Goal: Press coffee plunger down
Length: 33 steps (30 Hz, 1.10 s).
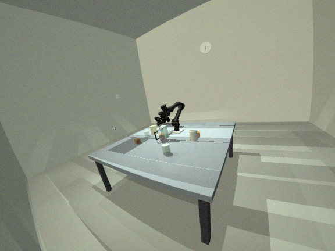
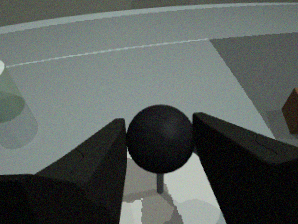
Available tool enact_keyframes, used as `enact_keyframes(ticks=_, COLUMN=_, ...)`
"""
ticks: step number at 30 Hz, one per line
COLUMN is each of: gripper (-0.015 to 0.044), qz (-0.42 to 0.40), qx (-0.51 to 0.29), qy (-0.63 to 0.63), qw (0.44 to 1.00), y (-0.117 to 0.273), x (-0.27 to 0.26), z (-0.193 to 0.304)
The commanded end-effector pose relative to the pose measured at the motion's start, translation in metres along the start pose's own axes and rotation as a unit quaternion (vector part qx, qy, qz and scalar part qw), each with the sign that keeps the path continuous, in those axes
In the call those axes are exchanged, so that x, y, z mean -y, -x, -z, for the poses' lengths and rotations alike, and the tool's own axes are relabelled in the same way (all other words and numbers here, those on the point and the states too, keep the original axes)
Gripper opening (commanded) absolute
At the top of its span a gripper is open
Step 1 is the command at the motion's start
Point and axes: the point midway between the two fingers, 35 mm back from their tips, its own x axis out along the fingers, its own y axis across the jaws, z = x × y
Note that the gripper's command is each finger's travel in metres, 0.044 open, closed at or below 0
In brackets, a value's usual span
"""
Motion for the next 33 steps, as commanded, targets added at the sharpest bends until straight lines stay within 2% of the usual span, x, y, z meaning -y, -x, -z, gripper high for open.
enact_keyframes(ticks=1, gripper=0.0124, qz=0.000, qx=-0.033, qy=-0.004, qw=0.999, y=-0.0082, x=0.0000, z=0.0190)
enact_keyframes(ticks=33, gripper=0.0124, qz=0.000, qx=-0.033, qy=-0.004, qw=0.999, y=-0.0125, x=0.0000, z=0.0139)
